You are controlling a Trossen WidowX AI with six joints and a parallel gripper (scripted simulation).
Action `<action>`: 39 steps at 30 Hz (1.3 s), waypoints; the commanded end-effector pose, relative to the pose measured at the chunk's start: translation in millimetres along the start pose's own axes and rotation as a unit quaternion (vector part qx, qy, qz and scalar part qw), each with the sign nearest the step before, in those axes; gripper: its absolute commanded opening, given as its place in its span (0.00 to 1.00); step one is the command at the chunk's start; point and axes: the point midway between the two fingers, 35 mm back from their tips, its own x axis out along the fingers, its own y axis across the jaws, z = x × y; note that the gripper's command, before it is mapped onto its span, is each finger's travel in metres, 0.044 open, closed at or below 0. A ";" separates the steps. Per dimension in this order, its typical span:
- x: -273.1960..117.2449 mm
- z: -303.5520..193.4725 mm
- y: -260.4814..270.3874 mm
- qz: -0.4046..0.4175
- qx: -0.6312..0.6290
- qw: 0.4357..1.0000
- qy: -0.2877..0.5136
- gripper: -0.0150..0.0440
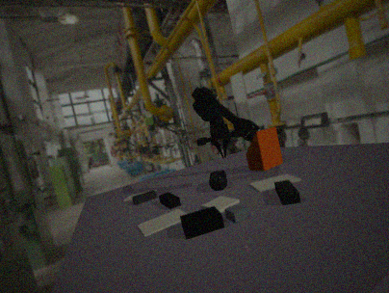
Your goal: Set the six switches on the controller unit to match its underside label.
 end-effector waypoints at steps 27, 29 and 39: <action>-0.2 0.2 -0.1 0.000 0.000 1.000 0.000 1.00; -8.3 1.3 -0.6 0.000 0.000 1.000 -0.001 0.91; -80.3 0.3 0.0 0.002 0.000 1.000 -0.001 0.47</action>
